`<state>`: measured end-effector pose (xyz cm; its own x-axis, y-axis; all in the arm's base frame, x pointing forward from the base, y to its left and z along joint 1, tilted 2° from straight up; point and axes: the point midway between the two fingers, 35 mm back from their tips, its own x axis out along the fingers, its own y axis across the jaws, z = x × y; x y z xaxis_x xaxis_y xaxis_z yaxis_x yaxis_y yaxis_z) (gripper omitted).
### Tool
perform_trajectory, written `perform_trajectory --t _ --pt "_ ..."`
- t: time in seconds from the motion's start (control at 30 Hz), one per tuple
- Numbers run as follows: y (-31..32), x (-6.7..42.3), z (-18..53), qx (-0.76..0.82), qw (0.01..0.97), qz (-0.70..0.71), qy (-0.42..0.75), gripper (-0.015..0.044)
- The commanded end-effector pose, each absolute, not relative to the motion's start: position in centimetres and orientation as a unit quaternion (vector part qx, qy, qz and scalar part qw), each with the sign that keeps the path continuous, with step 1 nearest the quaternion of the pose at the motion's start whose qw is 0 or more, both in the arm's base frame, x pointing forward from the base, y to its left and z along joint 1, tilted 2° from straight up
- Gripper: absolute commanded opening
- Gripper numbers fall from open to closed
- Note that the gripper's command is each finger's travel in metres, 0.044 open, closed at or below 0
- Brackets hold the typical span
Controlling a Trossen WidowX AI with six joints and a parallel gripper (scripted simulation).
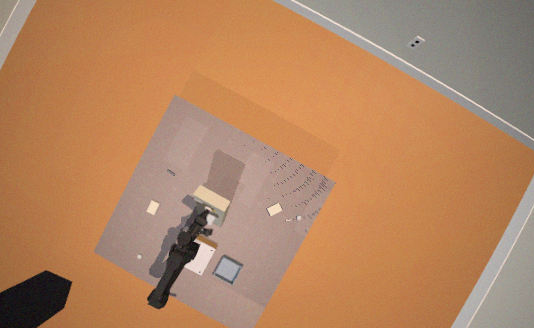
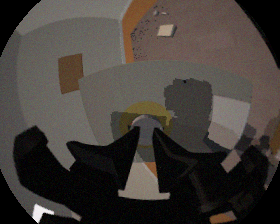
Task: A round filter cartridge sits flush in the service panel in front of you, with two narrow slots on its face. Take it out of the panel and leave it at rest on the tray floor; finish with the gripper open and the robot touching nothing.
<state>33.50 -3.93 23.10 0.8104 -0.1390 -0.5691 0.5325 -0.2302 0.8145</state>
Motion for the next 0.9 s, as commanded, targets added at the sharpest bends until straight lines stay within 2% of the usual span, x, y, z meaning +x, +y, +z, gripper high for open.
perform_trajectory --t 0.0,0.2,0.37,0.87 --pt "-3.5 31.9 24.4 0.735 0.605 -0.274 0.135 0.0000" --pt "-3.0 29.1 26.2 0.736 0.605 -0.272 0.137 0.0000" --pt "-3.0 28.8 26.3 0.736 0.605 -0.272 0.137 0.0000" --pt "-2.8 26.5 22.1 0.736 0.604 -0.272 0.137 0.0000"
